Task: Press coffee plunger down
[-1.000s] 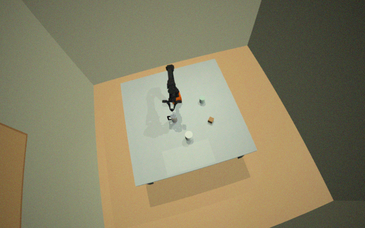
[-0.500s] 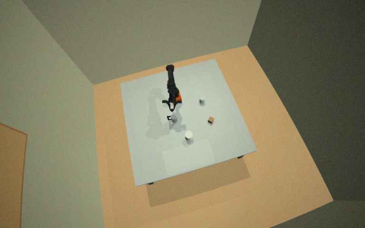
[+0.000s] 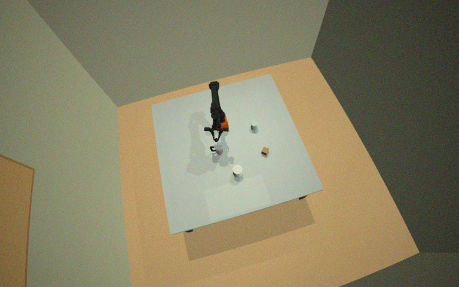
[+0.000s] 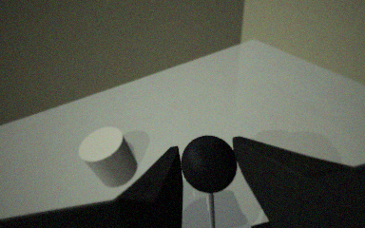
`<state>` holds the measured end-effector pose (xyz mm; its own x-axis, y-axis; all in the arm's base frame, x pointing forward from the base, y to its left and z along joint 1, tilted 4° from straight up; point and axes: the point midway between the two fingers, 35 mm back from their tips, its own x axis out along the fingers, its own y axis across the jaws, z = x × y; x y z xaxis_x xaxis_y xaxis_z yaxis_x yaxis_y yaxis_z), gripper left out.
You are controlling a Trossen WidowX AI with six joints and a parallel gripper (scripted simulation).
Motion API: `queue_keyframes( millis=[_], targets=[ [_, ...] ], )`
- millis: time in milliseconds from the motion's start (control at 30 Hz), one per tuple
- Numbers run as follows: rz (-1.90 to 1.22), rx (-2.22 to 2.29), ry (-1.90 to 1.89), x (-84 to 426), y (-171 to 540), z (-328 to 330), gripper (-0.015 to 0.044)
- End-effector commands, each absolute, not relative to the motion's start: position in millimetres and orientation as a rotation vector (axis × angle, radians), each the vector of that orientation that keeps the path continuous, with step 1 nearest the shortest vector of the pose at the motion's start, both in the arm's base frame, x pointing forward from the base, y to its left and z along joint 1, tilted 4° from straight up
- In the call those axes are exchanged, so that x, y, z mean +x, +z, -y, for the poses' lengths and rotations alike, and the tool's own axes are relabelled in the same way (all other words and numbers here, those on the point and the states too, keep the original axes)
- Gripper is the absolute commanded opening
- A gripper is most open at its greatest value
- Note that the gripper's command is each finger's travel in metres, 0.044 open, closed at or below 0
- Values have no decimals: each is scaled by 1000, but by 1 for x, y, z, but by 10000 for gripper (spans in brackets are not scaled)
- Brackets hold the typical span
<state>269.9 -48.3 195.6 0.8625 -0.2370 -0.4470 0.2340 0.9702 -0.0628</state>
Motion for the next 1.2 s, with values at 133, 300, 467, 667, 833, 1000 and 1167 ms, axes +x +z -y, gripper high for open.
queue_keyframes(
  millis=[133,300,467,667,833,1000,1167],
  targets=[
    [-535,-11,-242,269,161,49,126],
    [-535,-11,-242,270,152,50,126],
    [-535,-12,-242,271,144,51,126],
    [-535,-12,-242,272,135,52,126],
    [-535,-12,-242,274,126,53,126],
    [-535,-12,-242,275,119,55,126],
    [-534,-12,-242,278,111,56,126]
  ],
)
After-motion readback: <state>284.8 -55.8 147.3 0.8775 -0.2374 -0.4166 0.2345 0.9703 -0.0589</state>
